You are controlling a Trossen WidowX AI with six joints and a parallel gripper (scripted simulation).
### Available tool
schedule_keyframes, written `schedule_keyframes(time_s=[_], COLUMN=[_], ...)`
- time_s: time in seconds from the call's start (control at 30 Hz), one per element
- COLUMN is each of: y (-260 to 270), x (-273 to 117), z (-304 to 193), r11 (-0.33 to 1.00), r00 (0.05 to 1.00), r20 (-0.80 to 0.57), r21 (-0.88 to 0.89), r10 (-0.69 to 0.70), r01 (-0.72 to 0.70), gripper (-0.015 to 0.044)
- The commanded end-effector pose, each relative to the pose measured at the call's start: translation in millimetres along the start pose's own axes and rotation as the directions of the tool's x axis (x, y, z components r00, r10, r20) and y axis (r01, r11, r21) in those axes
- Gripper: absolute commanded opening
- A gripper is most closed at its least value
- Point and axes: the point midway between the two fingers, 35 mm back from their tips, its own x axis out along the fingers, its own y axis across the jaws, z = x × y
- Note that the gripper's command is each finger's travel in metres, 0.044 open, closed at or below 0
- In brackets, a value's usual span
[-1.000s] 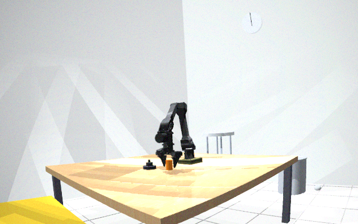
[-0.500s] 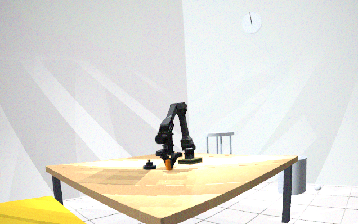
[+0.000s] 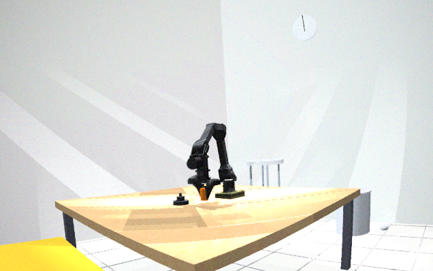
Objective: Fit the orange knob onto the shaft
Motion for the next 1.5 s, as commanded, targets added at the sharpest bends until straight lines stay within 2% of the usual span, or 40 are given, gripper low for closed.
schedule_keyframes(time_s=[0.0,0.5,0.83,1.47], y=[3,3,2,-46], x=[-32,-111,-112,-92], z=[6,-2,-1,26], r11=[1.000,1.000,1.000,1.000], r00=[1.000,1.000,1.000,1.000], r20=[0.027,0.026,0.026,0.028], r21=[0.006,0.006,0.006,0.006], r10=[0.007,0.008,0.008,0.005], r01=[-0.007,-0.008,-0.008,-0.005], gripper=[0.0000,0.0000,0.0000,0.0000])
